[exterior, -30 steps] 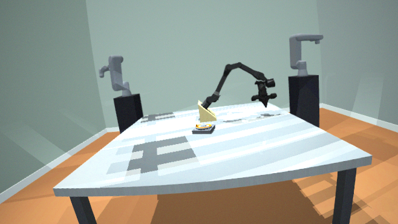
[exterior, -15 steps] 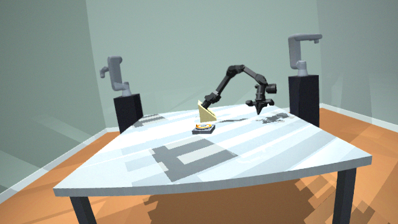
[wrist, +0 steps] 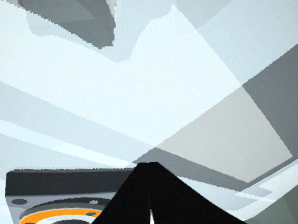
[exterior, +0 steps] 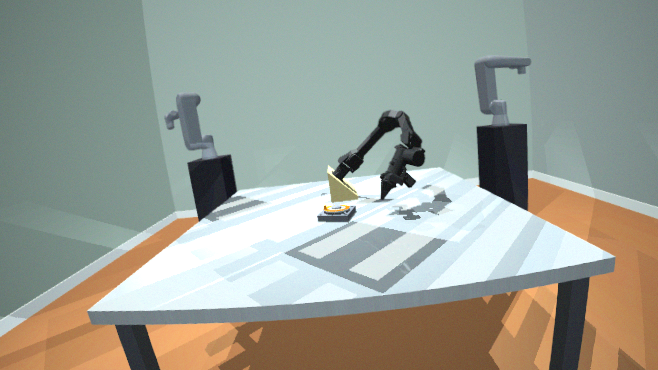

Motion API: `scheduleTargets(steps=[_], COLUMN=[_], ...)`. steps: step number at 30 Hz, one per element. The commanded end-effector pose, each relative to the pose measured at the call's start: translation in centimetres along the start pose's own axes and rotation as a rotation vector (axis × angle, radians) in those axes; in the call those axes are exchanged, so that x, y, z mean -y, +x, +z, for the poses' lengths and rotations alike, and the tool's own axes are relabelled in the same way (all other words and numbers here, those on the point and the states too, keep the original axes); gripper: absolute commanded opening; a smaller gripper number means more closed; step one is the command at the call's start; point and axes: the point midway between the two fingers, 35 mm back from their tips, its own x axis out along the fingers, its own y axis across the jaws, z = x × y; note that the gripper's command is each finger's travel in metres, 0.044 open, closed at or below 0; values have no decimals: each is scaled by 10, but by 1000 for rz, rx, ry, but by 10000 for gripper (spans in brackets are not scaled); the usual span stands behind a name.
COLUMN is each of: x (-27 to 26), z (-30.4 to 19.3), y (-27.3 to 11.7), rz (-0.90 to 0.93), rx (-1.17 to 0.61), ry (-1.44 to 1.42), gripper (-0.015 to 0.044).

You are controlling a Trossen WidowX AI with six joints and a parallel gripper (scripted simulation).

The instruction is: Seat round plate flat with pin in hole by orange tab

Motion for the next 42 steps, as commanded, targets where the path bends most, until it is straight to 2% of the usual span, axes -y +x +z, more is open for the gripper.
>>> scheduleTargets(steps=[1, 8, 11, 16, 21, 33, 42], x=[-1, -19, -27, -56, -72, -73, -82], z=[-50, -140, -157, -210, -229, -230, -207], y=[28, 64, 70, 85, 90, 91, 127], rz=[121, 319, 360, 501, 563, 567, 568], rx=[1, 68, 92, 205, 273, 278, 279], ry=[243, 760, 879, 1297, 1490, 1501, 1501], gripper=[0, 0, 0, 0, 0, 0, 0])
